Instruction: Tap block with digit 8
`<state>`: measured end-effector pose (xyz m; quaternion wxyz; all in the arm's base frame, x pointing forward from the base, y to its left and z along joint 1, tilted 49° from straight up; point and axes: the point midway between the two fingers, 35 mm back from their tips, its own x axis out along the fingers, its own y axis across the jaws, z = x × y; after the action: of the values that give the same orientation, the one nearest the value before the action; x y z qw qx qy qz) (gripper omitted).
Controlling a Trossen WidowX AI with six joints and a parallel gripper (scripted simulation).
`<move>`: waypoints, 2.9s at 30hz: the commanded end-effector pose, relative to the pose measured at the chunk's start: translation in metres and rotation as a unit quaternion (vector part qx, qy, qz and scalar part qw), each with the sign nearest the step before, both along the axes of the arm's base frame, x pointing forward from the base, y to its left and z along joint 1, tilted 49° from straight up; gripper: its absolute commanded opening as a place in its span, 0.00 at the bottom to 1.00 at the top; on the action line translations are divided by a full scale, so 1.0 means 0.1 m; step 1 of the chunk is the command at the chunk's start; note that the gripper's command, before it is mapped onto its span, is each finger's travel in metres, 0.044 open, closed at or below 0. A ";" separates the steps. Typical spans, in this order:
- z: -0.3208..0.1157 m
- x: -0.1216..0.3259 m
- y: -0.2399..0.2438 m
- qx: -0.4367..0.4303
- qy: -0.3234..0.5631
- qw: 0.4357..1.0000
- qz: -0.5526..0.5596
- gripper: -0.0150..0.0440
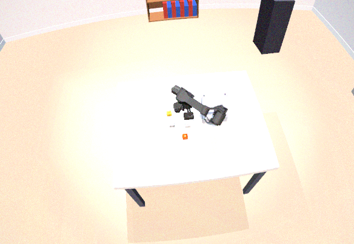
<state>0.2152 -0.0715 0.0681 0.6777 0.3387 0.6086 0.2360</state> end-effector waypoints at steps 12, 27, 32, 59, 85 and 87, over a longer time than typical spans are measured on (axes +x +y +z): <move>0.73 0.44 0.56 0.004 -0.002 1.000 -0.003 0.93; 0.73 0.44 0.56 0.004 -0.002 1.000 -0.003 0.93; 0.73 0.44 0.56 0.004 -0.002 1.000 -0.003 0.93; 0.20 0.56 1.16 0.005 -0.003 1.000 -0.003 0.29; 0.04 0.62 1.34 0.001 -0.007 1.000 -0.001 0.29; 0.14 0.59 1.22 0.003 -0.005 1.000 -0.002 0.29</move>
<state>0.2745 0.0615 0.0719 0.6772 0.3415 0.6072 0.2366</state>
